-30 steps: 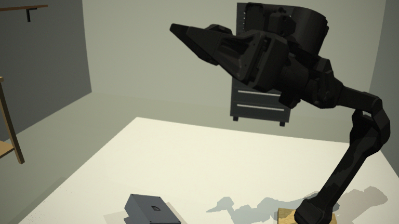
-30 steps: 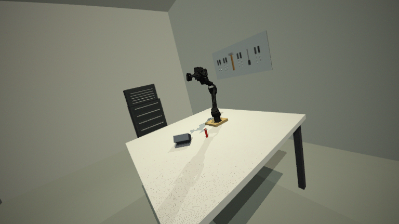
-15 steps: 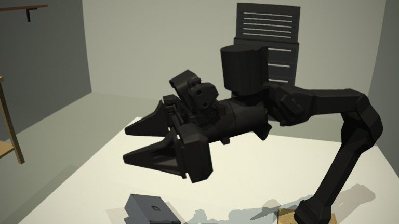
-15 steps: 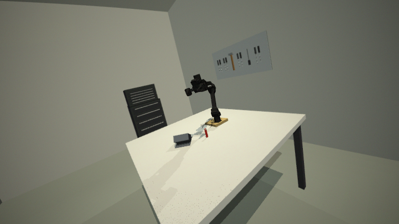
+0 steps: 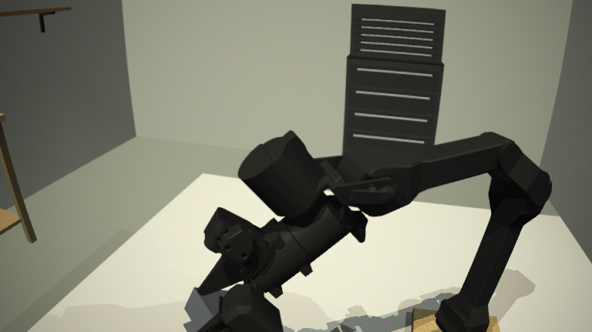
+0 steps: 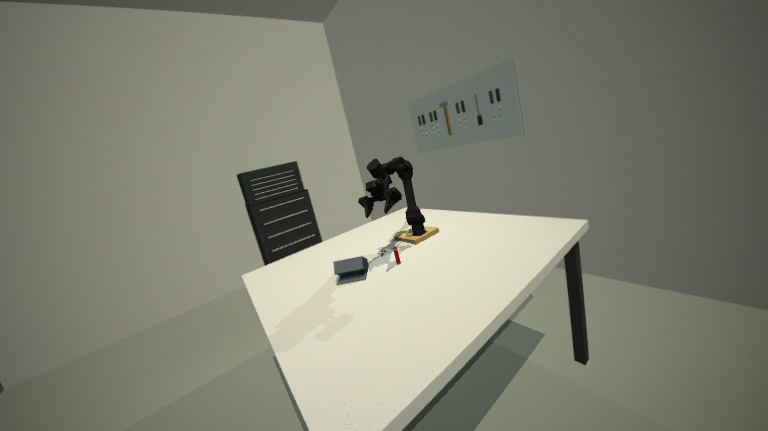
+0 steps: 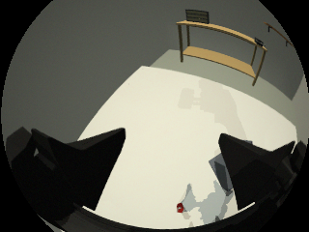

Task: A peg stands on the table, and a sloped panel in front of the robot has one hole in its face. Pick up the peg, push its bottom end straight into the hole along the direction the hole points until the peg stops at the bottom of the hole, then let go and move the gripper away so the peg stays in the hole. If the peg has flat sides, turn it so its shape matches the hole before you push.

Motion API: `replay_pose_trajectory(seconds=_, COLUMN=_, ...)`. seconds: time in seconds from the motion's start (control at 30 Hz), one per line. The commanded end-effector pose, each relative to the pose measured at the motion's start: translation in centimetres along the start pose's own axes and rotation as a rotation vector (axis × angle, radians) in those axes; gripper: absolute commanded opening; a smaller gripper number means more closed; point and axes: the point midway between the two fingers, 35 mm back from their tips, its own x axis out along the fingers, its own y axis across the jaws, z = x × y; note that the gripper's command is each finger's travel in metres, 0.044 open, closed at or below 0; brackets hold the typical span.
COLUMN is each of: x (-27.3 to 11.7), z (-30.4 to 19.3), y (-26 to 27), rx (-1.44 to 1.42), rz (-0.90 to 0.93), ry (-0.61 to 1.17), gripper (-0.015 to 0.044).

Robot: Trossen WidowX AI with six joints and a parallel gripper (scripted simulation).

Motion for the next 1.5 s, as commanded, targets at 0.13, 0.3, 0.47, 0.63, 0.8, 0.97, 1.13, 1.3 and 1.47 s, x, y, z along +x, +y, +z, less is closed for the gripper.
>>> replay_pose_trajectory(seconds=0.13, x=2.7, z=-5.7, y=-1.5, rx=0.049, rz=-0.067, ry=0.275, gripper=0.044)
replay_pose_trajectory(seconds=0.3, x=3.5, z=-9.2, y=-2.4, rx=0.076, rz=-0.107, ry=0.442, gripper=0.044)
replay_pose_trajectory(seconds=0.47, x=3.6, z=-12.6, y=-3.1, rx=0.102, rz=-0.151, ry=0.608, gripper=0.044)
replay_pose_trajectory(seconds=0.63, x=3.1, z=-15.8, y=-3.9, rx=0.128, rz=-0.199, ry=0.775, gripper=0.044)
replay_pose_trajectory(seconds=0.8, x=2.2, z=-18.0, y=-4.3, rx=0.145, rz=-0.232, ry=0.888, gripper=0.044)
replay_pose_trajectory(seconds=0.97, x=2.2, z=-18.0, y=-4.3, rx=0.145, rz=-0.232, ry=0.888, gripper=0.044)
replay_pose_trajectory(seconds=1.13, x=2.5, z=-18.3, y=-4.4, rx=0.145, rz=-0.232, ry=0.888, gripper=0.044)
replay_pose_trajectory(seconds=1.3, x=3.0, z=-18.9, y=-4.5, rx=0.145, rz=-0.232, ry=0.887, gripper=0.044)
replay_pose_trajectory(seconds=1.47, x=3.5, z=-19.6, y=-4.6, rx=0.145, rz=-0.232, ry=0.887, gripper=0.044)
